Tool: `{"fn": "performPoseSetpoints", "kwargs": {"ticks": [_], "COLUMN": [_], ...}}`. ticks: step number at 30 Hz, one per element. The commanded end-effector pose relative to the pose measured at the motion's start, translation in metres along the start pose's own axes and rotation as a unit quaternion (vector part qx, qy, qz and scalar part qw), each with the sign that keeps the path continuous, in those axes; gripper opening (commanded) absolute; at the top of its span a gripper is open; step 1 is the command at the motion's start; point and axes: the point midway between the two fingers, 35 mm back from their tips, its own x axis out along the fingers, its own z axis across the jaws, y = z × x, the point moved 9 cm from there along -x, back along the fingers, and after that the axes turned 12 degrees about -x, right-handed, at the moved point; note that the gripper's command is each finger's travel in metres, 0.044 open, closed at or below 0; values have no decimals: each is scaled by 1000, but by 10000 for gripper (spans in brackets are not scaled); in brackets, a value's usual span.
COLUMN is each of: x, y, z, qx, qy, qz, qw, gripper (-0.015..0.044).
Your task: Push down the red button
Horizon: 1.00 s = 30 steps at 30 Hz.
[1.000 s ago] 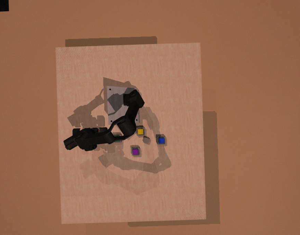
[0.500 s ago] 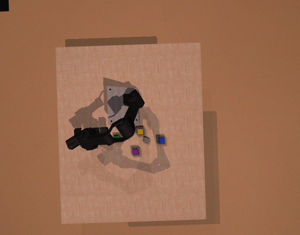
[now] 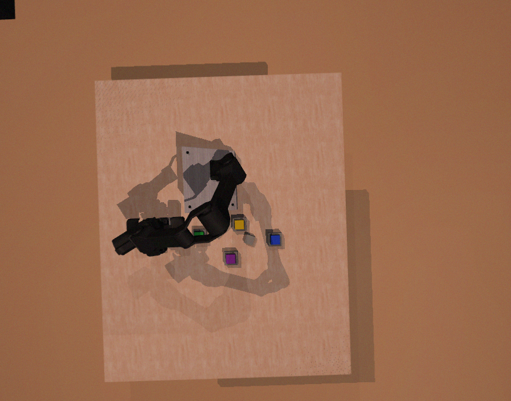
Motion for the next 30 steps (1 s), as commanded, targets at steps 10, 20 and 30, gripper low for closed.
{"fn": "performPoseSetpoints", "kwargs": {"ticks": [10,20,30], "x": [-32,-67,-91], "y": [1,-73,-157], "z": [0,60,206], "qx": [3,-15,-4], "qy": [-3,32,37], "qz": [0,-8,-11], "qw": [1000,999,999], "gripper": [20,256,400]}}
